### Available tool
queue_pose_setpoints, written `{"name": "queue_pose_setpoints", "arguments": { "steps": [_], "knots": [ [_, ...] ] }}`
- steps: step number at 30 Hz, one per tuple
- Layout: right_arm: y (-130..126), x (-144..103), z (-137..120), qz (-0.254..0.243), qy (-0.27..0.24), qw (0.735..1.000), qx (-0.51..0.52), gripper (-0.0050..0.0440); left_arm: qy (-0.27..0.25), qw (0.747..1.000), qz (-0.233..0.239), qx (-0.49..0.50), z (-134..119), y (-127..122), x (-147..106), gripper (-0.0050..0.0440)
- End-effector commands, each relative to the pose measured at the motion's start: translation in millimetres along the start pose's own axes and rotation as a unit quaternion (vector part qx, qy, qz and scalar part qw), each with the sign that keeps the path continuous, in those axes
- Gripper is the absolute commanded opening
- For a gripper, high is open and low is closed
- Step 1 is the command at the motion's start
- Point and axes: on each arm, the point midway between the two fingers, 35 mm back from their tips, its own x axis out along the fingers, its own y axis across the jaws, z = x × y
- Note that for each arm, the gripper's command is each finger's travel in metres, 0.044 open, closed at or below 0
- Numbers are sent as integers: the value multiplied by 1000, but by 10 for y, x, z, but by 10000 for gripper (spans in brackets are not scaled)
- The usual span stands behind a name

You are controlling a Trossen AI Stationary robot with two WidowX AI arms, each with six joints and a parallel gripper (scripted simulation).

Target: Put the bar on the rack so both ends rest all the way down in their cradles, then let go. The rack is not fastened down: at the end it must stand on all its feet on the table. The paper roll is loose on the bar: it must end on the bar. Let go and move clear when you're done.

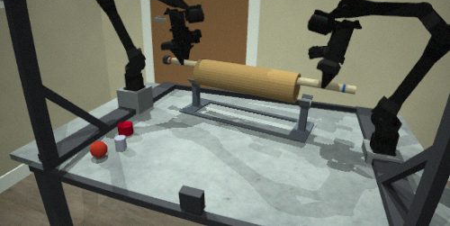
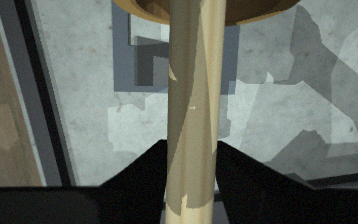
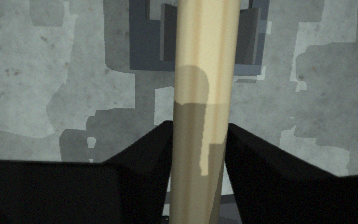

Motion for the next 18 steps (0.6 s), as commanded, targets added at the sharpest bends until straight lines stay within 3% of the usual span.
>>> {"name": "queue_pose_setpoints", "arguments": {
  "steps": [1,14,18],
  "knots": [
    [0,-83,8,-2,-18,1000,-1,50,-10,1000,15,1,26,43,-76,50],
    [-18,102,-38,-2,-14,1000,-1,50,-2,1000,6,0,-26,42,136,50],
    [-26,75,-21,-4,-18,1000,-1,50,-10,1000,15,1,-7,53,82,50]
  ]
}}
